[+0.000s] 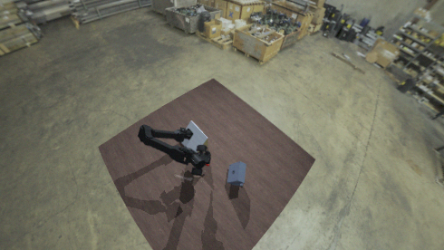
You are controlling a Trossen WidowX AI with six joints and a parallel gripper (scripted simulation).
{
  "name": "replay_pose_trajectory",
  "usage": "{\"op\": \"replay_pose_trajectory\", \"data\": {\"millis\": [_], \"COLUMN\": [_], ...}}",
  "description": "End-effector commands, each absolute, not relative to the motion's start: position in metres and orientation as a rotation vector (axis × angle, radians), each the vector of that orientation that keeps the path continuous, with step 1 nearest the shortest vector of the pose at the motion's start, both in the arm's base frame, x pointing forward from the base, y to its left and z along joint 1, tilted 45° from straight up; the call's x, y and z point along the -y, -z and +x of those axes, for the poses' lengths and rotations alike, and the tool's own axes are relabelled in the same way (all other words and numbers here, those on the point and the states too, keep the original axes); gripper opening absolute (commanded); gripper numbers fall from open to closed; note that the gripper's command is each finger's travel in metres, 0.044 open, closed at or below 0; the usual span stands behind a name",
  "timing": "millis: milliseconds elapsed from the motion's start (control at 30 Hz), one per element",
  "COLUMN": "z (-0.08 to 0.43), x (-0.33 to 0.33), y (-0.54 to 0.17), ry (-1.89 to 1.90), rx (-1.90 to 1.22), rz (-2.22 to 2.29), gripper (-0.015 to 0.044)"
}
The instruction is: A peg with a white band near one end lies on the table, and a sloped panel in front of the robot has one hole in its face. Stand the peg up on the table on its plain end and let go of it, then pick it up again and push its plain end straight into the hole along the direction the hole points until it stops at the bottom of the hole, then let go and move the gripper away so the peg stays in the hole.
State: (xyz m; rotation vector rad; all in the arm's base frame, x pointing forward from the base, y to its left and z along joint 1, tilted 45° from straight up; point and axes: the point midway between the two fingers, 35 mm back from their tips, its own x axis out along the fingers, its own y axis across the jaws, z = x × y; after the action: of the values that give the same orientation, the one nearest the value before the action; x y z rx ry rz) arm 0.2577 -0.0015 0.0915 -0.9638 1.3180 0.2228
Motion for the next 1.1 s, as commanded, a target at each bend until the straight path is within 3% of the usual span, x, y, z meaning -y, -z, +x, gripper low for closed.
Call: {"op": "replay_pose_trajectory", "data": {"millis": [0,1067], "z": [0.260,0.292], "x": [-0.001,-0.024], "y": [-0.088,-0.083], "ry": [-0.256,-0.431], "rx": [-1.287,-1.003], "rz": [-0.970,-1.046], "gripper": [0.0000,0.0000]}}
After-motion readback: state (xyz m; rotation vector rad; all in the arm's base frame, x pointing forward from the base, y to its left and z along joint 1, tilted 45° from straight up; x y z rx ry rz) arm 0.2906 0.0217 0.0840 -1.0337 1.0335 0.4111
